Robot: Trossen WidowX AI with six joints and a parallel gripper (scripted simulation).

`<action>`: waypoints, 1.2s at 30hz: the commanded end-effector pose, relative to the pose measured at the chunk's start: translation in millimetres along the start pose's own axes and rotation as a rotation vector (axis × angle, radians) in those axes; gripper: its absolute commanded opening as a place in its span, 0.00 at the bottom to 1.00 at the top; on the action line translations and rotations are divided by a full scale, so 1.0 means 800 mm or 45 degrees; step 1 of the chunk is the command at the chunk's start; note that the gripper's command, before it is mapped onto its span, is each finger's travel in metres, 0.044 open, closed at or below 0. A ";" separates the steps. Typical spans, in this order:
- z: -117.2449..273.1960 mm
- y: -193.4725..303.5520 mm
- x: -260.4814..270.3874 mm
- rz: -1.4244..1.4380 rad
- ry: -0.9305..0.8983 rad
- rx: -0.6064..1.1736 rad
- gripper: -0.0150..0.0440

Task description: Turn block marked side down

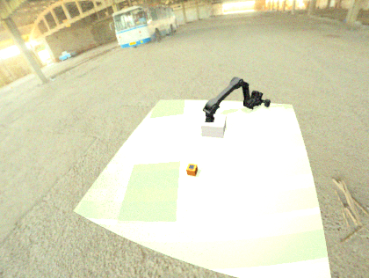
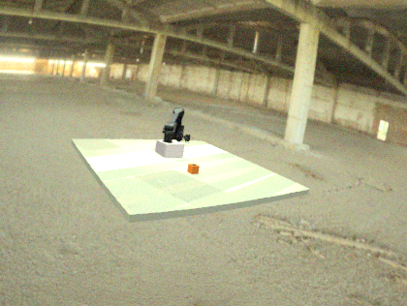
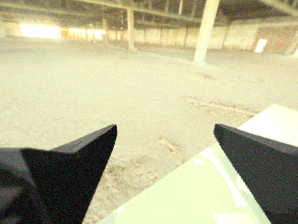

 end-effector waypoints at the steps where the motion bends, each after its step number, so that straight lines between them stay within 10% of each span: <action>1: 0.009 -0.013 -0.076 -0.038 0.151 0.048 1.00; 18: 0.153 -0.025 -0.368 -0.334 0.762 0.251 1.00; 36: 0.452 -0.021 -0.564 -0.656 1.398 0.420 1.00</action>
Point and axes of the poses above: the point midway between the two fingers, 35 mm back from their tips, its own z axis back along the fingers, its own x axis across the jaws, y = z × x, the point moved 3 cm from there along z, back along the fingers, and after that the axes turned 7 degrees about -z, right-handed, at the moved point
